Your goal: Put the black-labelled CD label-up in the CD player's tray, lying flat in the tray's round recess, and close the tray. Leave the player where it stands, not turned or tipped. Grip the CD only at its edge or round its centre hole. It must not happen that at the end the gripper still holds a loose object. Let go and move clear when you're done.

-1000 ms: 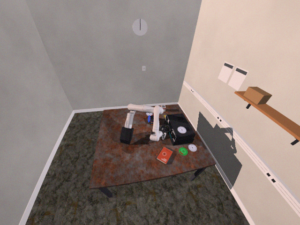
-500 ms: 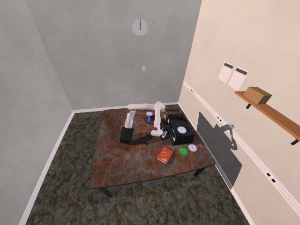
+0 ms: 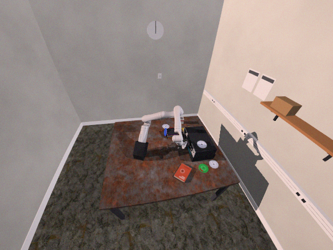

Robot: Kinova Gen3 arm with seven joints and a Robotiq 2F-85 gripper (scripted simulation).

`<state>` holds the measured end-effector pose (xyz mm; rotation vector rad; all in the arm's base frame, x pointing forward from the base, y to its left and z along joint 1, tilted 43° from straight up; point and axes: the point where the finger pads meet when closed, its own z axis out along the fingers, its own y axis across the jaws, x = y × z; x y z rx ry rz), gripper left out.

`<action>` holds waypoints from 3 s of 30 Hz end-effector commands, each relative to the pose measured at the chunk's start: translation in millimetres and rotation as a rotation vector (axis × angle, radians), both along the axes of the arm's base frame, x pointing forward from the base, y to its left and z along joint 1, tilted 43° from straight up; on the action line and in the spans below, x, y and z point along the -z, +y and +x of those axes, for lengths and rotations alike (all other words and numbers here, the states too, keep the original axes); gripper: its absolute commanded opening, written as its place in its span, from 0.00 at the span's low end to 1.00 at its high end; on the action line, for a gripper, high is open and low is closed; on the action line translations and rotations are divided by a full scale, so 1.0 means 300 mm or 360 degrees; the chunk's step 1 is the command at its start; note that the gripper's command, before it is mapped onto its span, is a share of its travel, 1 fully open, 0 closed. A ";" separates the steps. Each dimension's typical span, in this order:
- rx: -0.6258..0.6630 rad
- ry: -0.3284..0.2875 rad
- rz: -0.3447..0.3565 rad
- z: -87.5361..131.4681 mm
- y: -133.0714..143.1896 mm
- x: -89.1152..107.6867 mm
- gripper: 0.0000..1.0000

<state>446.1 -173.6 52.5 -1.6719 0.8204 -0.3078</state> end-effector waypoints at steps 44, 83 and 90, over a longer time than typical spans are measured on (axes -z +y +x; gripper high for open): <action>-0.0029 0.0003 -0.0053 0.014 0.002 -0.037 0.24; -0.0029 0.0003 -0.0053 -0.137 -0.239 -0.264 0.24; -0.0029 0.0003 -0.0053 -0.137 -0.239 -0.264 0.24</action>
